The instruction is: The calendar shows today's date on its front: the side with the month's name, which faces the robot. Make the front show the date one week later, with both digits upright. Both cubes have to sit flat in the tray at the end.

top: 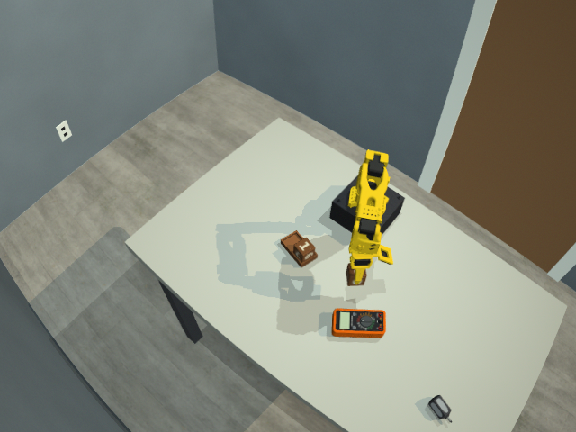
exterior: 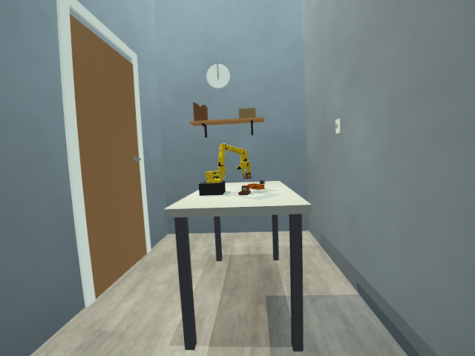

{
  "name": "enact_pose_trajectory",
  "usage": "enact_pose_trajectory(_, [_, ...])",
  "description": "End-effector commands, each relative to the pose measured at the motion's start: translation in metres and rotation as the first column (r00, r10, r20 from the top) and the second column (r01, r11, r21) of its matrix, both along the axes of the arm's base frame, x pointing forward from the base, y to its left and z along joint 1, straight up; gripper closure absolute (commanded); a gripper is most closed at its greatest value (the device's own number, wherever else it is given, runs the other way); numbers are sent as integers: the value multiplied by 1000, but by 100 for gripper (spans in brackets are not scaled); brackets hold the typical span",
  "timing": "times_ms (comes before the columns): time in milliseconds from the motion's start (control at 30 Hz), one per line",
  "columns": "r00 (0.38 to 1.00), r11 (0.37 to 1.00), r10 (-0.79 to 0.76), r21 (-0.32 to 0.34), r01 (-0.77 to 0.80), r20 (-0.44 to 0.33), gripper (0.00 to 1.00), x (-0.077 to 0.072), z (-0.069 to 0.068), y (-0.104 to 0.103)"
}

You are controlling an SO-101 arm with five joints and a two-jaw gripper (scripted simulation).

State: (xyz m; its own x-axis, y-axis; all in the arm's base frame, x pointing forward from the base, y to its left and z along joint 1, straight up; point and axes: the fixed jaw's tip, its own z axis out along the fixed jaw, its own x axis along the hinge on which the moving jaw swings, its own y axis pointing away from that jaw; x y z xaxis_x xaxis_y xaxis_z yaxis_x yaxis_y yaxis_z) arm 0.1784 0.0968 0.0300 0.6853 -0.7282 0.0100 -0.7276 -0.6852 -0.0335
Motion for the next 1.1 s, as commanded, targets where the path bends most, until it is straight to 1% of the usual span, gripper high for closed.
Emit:
enact_pose_trajectory(0, [1000,1000,3,0,-3,-4,100,0,0,3])
enact_pose_trajectory(833, [1000,1000,12,0,-12,-4,100,-1,0,4])
enact_pose_trajectory(1067, [1000,1000,12,0,-12,-4,100,0,-7,5])
